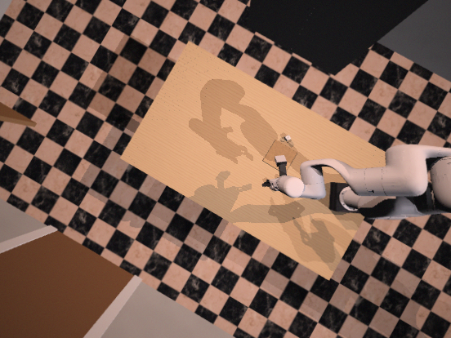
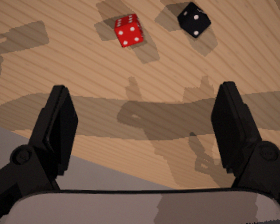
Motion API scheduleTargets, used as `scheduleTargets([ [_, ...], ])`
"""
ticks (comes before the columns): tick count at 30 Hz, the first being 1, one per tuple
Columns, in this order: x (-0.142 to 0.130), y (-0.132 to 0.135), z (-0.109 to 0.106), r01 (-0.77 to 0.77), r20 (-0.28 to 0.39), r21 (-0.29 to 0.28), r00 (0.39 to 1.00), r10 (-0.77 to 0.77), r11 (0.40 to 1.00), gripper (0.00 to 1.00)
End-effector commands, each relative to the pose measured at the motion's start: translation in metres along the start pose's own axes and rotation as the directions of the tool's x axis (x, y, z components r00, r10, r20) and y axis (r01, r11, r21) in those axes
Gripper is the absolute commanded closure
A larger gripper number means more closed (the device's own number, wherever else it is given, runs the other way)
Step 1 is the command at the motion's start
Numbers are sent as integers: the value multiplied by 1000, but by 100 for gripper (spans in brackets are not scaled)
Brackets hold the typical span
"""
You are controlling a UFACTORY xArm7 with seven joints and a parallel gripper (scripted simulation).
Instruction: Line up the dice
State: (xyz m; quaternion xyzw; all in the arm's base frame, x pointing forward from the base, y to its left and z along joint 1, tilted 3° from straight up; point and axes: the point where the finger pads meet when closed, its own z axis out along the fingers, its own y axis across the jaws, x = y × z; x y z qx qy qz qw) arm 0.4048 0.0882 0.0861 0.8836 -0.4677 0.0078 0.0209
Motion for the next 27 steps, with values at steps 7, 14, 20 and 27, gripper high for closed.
scheduleTargets([
  [7, 0, -1, -1, -5, -1, 4, 1000, 5, 1000, 0],
  [14, -8, 13, 0, -137, 6, -7, 991, 137, 991, 0],
  [20, -8, 13, 0, -137, 6, -7, 991, 137, 991, 0],
  [27, -8, 13, 0, -137, 6, -7, 991, 137, 991, 0],
])
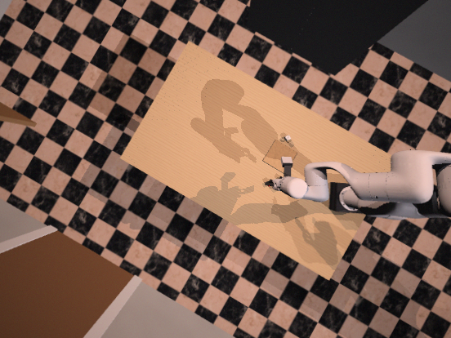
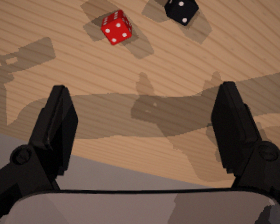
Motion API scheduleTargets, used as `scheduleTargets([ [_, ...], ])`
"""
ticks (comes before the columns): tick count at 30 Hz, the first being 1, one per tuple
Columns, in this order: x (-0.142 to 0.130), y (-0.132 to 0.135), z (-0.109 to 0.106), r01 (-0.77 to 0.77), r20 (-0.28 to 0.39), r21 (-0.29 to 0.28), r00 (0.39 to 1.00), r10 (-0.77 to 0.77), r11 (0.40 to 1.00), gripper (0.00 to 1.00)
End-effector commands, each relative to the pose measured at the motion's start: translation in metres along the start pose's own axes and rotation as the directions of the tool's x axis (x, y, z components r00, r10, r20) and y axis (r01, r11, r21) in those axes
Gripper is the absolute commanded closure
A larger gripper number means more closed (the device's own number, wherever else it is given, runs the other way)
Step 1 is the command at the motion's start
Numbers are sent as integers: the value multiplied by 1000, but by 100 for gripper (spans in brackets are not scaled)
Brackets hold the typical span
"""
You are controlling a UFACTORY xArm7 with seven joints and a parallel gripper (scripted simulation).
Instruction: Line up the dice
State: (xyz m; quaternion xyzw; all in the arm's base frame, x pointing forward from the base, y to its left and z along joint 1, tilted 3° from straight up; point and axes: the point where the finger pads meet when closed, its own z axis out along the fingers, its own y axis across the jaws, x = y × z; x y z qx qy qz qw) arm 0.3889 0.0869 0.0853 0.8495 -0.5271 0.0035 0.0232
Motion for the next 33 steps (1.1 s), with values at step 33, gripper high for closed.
scheduleTargets([
  [33, -3, 29, 4, -320, 1, 8, 947, 320, 947, 0],
])
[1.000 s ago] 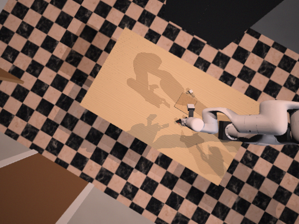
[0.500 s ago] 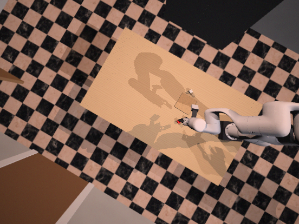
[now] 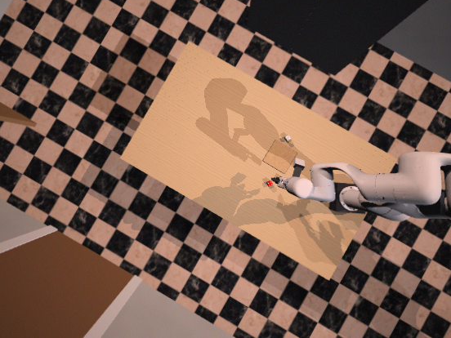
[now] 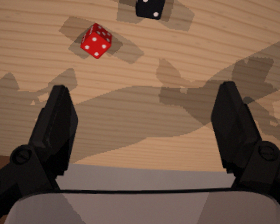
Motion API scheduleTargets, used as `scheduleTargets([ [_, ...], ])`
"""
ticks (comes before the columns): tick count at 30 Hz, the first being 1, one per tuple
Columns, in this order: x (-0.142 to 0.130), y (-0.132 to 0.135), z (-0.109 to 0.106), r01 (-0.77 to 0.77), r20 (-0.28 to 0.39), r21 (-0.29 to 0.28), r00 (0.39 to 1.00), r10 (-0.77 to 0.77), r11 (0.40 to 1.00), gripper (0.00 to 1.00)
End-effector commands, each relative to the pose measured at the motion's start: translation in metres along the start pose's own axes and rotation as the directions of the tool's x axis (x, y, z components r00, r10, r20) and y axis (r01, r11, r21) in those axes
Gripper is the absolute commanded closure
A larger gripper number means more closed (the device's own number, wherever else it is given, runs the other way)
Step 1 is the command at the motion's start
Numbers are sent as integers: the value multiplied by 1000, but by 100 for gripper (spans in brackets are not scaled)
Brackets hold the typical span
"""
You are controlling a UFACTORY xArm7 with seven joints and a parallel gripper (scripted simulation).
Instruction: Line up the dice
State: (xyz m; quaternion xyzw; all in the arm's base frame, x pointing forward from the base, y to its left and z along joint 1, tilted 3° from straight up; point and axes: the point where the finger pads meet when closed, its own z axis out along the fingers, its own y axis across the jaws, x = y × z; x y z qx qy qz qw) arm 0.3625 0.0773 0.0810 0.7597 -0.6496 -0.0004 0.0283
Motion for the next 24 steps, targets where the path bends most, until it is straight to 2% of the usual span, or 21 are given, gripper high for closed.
scheduleTargets([
  [1, 0, 1, -1, -22, -2, 27, 1000, 22, 999, 0],
  [11, 0, 1, -1, -22, -2, 27, 1000, 22, 999, 0],
  [12, 3, 6, 0, -90, -1, 34, 996, 90, 995, 0],
  [24, 3, 6, 0, -90, -1, 34, 996, 90, 995, 0],
])
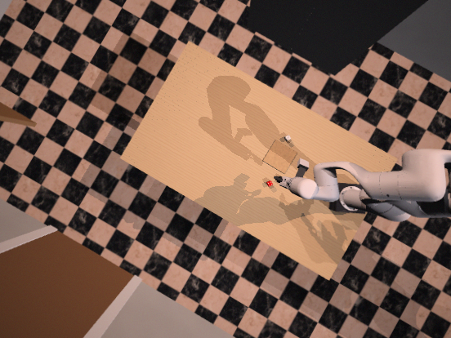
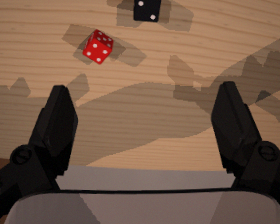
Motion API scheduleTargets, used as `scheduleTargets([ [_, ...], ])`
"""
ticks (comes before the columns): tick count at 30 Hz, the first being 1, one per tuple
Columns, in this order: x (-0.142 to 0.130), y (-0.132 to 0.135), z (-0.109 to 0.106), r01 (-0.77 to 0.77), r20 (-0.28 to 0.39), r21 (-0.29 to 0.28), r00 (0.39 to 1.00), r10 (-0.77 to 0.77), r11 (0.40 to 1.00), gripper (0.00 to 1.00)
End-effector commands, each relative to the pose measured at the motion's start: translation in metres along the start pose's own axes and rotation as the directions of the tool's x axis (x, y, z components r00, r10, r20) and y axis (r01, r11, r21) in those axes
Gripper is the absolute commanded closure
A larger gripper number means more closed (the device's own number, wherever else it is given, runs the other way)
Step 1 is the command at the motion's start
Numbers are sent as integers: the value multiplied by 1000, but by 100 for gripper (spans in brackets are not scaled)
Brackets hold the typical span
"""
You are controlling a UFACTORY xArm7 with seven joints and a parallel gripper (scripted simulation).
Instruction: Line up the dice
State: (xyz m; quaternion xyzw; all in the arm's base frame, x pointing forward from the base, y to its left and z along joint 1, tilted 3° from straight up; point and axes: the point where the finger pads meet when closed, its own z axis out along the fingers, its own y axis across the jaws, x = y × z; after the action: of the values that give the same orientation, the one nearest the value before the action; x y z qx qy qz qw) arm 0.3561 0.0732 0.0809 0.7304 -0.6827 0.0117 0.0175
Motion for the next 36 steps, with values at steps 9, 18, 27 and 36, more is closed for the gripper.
scheduleTargets([
  [9, 2, 2, 0, -56, 0, 11, 998, 56, 998, 0],
  [18, 5, 5, 0, -94, 0, 17, 996, 94, 995, 0],
  [27, 6, 6, 0, -117, 0, 21, 993, 117, 993, 0],
  [36, 6, 7, 0, -126, 1, 23, 992, 126, 992, 0],
])
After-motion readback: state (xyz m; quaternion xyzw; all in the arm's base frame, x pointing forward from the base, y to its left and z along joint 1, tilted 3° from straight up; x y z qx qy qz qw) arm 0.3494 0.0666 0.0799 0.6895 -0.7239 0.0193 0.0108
